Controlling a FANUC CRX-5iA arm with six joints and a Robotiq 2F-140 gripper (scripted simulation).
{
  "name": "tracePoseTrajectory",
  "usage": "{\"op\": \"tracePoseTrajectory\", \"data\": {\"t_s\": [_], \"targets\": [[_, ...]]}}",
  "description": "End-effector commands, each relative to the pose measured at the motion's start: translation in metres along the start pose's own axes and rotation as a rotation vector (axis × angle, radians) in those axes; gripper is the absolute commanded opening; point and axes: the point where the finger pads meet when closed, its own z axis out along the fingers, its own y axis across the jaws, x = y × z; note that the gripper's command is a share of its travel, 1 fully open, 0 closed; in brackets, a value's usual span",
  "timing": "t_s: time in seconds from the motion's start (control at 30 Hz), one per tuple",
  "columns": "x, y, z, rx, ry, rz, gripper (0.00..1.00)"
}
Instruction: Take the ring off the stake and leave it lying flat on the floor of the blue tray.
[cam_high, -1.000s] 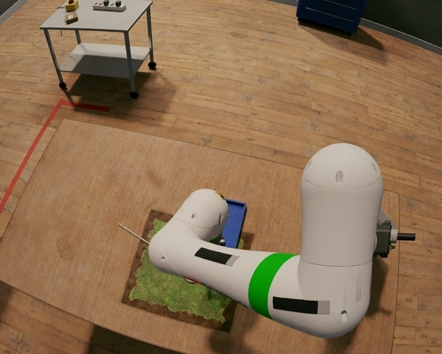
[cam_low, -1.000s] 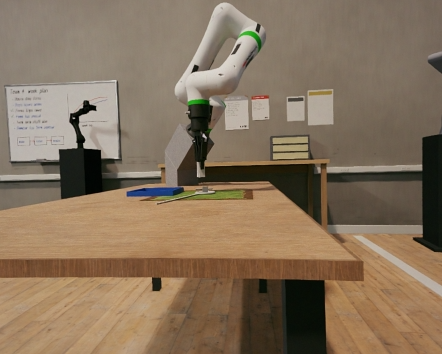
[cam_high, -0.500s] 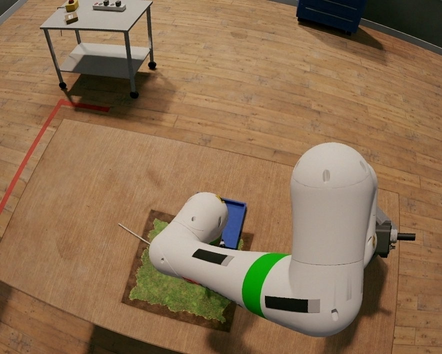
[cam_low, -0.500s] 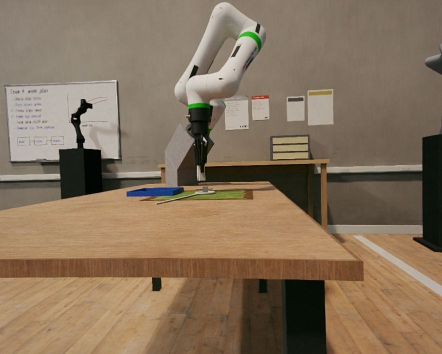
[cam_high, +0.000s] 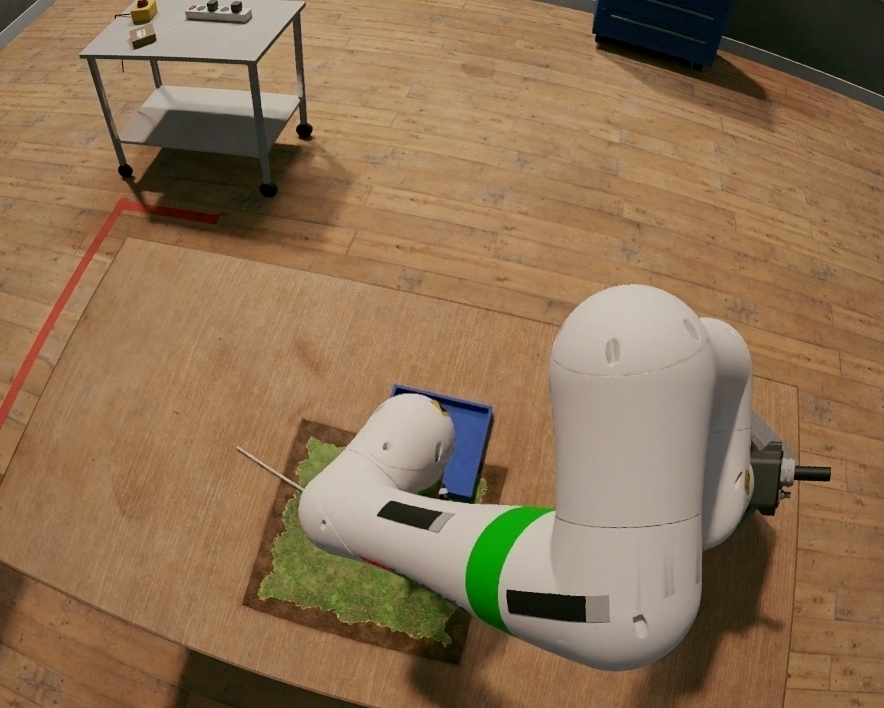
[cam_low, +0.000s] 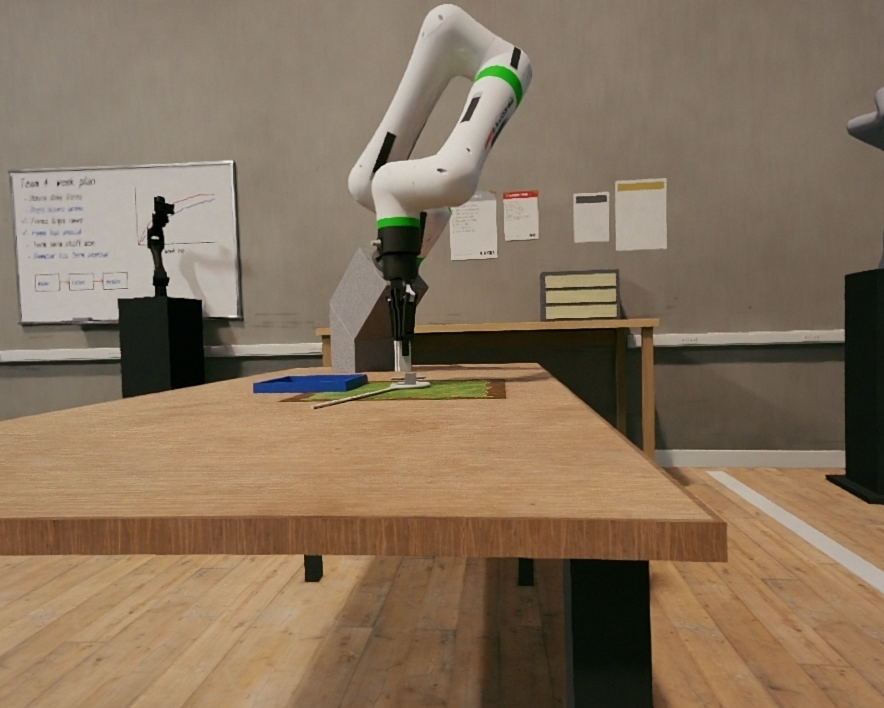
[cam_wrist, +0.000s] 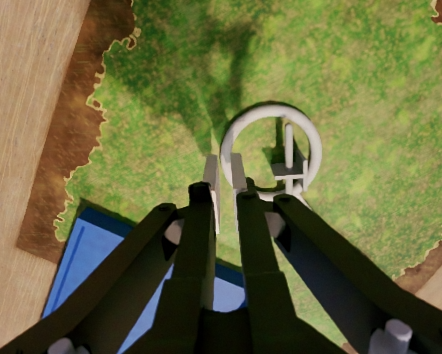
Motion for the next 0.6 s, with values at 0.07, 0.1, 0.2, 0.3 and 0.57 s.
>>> {"op": "tracePoseTrajectory", "data": {"t_s": [0.07, 0.1, 0.2, 0.3, 0.57], "targets": [[0.0, 0.001, 0.005, -0.001, -0.001, 0.0, 0.16], [0.0, 0.001, 0.005, -0.001, -0.001, 0.0, 0.16], [0.0, 0.001, 0.009, -0.001, -0.001, 0.0, 0.16], [0.0, 0.001, 0.012, -0.001, -0.001, 0.0, 0.16], [0.0, 0.001, 0.017, -0.001, -0.001, 0.0, 0.16]]}}
